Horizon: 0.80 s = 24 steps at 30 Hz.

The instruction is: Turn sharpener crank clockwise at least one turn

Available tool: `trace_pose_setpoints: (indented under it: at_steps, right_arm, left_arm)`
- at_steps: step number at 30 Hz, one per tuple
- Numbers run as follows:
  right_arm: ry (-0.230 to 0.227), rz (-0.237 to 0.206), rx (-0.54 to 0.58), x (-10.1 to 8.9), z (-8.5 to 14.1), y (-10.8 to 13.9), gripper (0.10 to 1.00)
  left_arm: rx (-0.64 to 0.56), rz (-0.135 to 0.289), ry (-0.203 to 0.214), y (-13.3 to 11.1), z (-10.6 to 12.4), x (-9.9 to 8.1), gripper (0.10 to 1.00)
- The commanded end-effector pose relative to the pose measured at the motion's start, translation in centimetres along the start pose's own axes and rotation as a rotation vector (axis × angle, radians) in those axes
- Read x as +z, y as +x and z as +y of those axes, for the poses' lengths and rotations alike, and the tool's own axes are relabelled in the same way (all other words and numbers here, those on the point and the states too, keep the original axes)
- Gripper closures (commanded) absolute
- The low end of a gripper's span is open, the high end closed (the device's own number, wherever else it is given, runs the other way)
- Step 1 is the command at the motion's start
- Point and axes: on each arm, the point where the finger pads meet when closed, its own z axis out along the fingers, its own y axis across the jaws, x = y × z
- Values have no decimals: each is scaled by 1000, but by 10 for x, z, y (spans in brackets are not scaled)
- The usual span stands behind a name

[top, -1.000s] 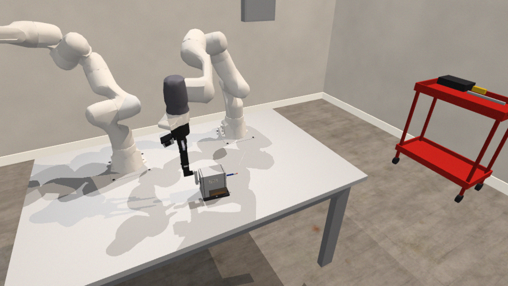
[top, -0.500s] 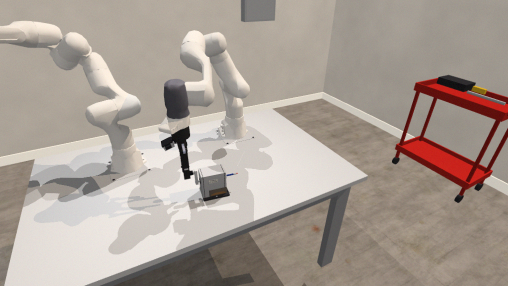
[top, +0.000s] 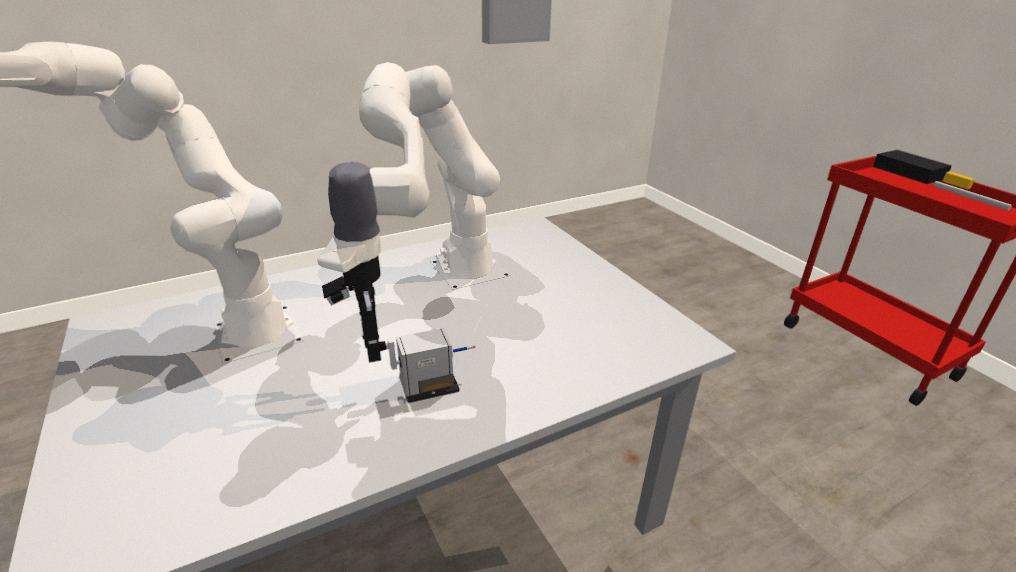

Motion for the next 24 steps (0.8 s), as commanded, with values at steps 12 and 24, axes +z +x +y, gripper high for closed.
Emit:
trace_pose_setpoints:
  at_steps: [12, 24]
  right_arm:
    - [-1, 1, -5, 0, 1, 0, 98]
    - [-1, 1, -5, 0, 1, 0, 98]
  left_arm:
    - [4, 3, 3, 1, -1, 2, 711]
    - [4, 3, 3, 1, -1, 2, 999]
